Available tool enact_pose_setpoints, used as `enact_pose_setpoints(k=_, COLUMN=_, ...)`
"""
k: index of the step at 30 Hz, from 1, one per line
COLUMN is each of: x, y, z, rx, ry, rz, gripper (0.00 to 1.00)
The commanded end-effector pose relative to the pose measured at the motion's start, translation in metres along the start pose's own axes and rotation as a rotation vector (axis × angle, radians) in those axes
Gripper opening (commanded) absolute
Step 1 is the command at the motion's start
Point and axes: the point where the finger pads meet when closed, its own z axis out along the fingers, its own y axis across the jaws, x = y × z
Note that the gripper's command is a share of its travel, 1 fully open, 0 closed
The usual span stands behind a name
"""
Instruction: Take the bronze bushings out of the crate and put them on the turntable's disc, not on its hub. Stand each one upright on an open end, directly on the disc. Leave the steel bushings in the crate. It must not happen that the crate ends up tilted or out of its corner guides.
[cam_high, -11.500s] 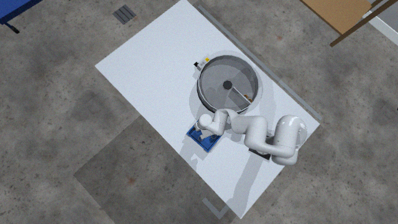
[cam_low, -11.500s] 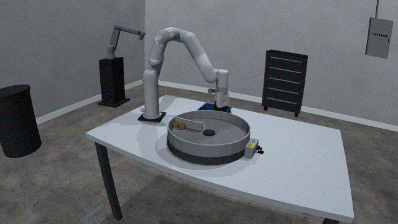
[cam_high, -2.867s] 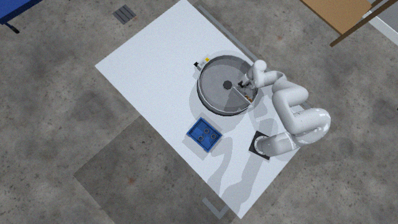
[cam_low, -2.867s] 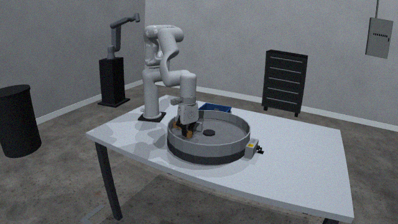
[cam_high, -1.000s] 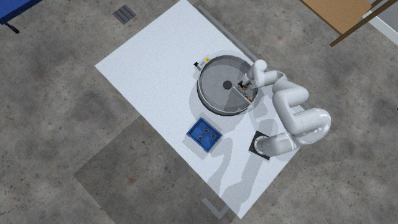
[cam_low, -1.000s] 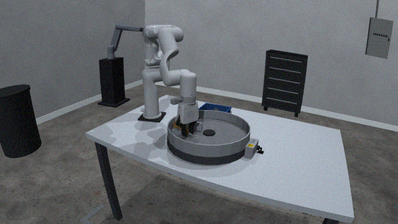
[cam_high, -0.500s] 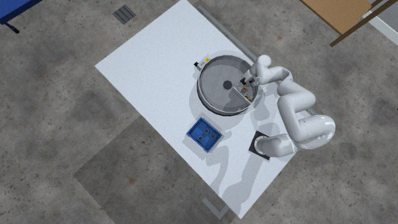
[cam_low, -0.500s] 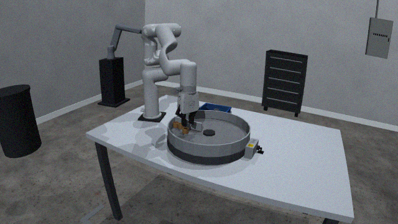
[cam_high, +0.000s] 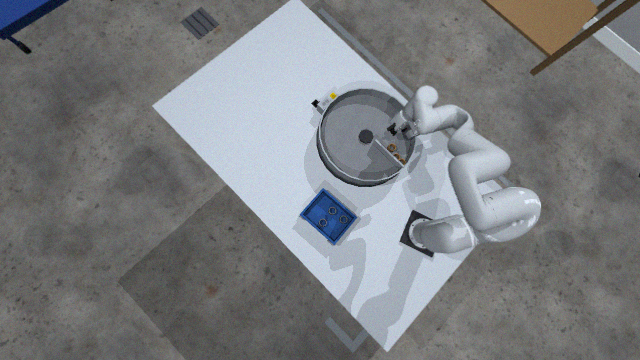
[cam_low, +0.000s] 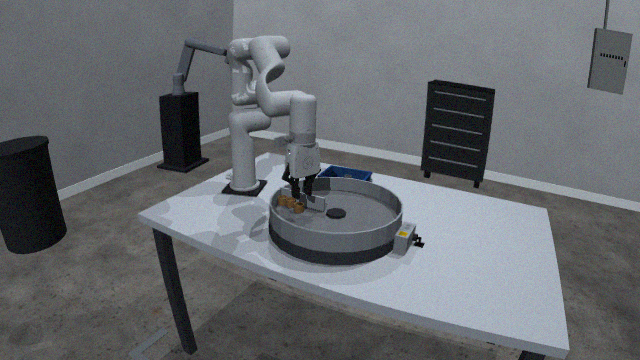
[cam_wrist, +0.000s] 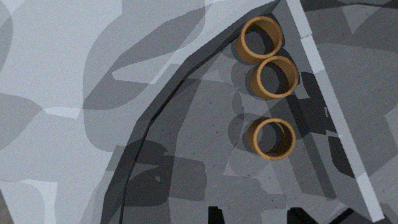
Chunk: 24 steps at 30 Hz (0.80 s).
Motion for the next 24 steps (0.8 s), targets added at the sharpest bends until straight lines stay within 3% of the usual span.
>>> enact_pose_setpoints(k=1, x=-0.001, y=0.0, z=-0.002, rx=0.0, ry=-0.005, rz=0.0, gripper=0.42)
enact_pose_setpoints(k=2, x=-0.001, y=0.0, z=-0.002, rx=0.0, ry=-0.005, rz=0.0, gripper=0.42)
enact_pose_setpoints(k=3, x=-0.001, y=0.0, z=-0.003, rx=0.0, ry=-0.005, rz=0.0, gripper=1.0)
enact_pose_setpoints(k=7, x=-0.001, y=0.0, z=-0.014, rx=0.0, ry=-0.005, rz=0.0, gripper=1.0)
enact_pose_setpoints(k=11, x=-0.001, y=0.0, z=-0.066, rx=0.0, ry=-0.005, rz=0.0, gripper=1.0)
enact_pose_setpoints(k=13, x=-0.001, y=0.0, z=-0.078, rx=0.0, ry=-0.005, rz=0.0, gripper=1.0)
enact_pose_setpoints(k=24, x=-0.001, y=0.0, z=-0.079, rx=0.0, ry=-0.005, rz=0.0, gripper=1.0)
